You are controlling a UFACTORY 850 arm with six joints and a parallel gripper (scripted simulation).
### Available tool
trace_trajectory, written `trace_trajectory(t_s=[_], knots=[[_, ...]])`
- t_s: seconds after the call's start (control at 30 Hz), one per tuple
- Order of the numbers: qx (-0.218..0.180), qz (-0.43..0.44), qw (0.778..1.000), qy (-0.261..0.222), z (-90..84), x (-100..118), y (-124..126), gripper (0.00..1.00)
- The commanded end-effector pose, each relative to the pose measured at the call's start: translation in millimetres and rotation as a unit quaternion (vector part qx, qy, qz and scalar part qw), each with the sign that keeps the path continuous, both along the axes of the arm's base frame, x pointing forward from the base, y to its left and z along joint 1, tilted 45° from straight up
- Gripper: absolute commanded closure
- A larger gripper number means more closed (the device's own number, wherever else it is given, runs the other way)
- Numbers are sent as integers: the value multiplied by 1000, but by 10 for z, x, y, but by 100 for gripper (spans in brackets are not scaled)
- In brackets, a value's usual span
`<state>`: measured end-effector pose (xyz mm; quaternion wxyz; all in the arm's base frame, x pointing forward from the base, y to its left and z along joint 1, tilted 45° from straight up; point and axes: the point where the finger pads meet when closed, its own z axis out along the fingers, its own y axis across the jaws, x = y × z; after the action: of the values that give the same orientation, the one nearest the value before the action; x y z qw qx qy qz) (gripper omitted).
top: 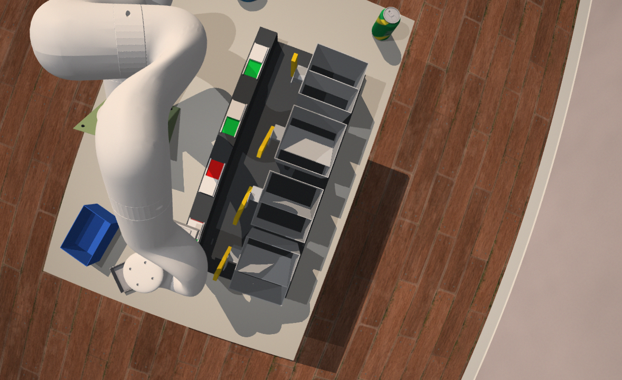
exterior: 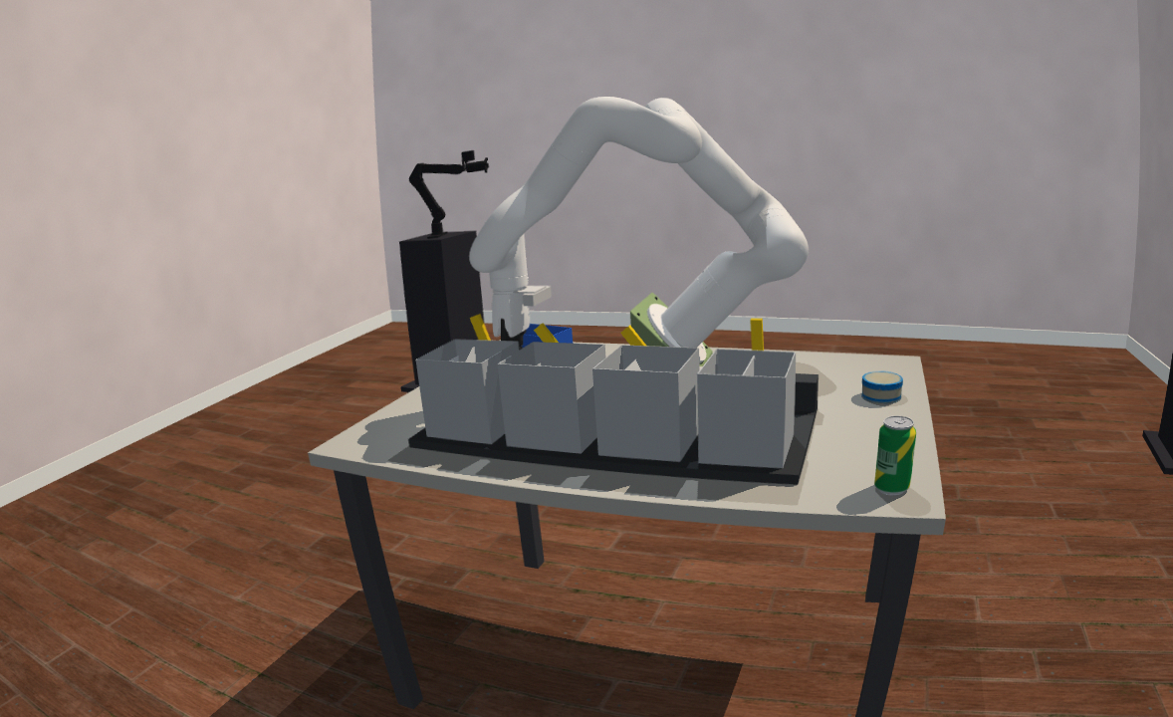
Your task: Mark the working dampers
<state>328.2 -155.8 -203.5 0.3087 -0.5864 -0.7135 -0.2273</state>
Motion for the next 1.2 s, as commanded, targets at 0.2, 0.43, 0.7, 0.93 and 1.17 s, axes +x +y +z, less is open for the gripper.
trace_trajectory(t_s=[0.2, 0.43, 0.7, 0.93, 1.17], knots=[[-1, 0, 1000, -1, -33, 16, -46, 100], [-1, 0, 1000, -1, -35, 17, -51, 100], [-1, 0, 1000, -1, 58, 39, -141, 100], [-1, 0, 1000, -1, 165, 66, -245, 100], [-1, 0, 1000, -1, 246, 85, -323, 100]])
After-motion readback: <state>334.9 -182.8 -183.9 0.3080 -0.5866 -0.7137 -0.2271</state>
